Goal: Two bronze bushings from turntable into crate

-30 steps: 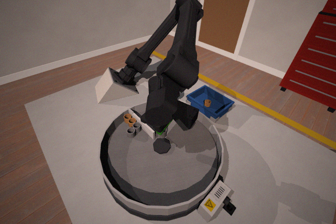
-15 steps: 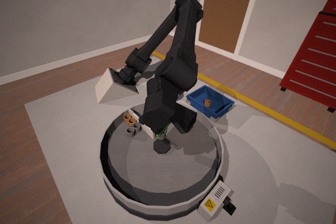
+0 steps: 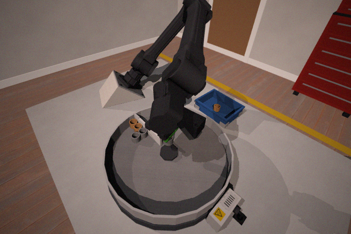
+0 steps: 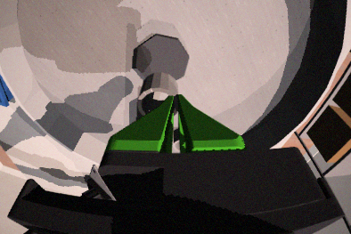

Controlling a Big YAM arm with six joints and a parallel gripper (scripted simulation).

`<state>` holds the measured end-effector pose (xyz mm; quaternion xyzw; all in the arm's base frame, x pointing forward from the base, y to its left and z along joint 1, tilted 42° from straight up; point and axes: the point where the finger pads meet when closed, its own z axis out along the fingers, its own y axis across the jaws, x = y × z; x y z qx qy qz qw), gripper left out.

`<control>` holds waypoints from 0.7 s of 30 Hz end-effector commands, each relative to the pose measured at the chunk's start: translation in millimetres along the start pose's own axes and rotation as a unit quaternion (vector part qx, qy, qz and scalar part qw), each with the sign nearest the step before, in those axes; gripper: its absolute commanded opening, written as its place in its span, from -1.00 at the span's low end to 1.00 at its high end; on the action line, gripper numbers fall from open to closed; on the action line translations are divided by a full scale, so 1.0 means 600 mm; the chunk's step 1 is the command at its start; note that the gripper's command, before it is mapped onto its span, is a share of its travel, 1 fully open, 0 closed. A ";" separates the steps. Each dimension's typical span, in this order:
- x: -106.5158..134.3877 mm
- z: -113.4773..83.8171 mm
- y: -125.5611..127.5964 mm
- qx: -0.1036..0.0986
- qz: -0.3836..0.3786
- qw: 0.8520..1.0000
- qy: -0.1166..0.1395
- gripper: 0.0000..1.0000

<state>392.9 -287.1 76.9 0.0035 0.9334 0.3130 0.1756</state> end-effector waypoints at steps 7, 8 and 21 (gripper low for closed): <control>-0.038 -0.047 -0.009 0.024 -0.012 0.999 -0.020 -1.00; -0.038 -0.047 -0.009 0.024 -0.012 0.999 -0.020 -1.00; -0.040 -0.057 -0.002 0.029 -0.013 0.999 -0.024 -1.00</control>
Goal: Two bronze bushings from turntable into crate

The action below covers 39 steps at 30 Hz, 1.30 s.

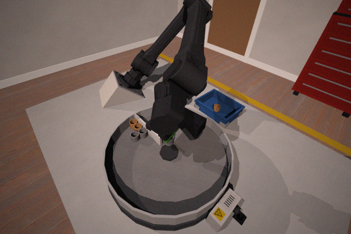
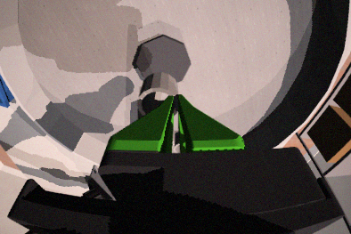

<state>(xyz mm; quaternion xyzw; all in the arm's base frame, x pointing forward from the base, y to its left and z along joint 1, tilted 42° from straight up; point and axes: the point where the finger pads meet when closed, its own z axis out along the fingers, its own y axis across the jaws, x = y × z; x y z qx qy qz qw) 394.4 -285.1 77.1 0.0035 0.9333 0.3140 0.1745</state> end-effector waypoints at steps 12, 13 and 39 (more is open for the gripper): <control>-0.038 -0.059 -0.004 0.030 -0.014 0.999 -0.026 -1.00; -0.038 -0.059 -0.004 0.030 -0.014 0.999 -0.026 -1.00; -0.040 -0.056 0.001 0.030 -0.016 0.999 -0.025 -1.00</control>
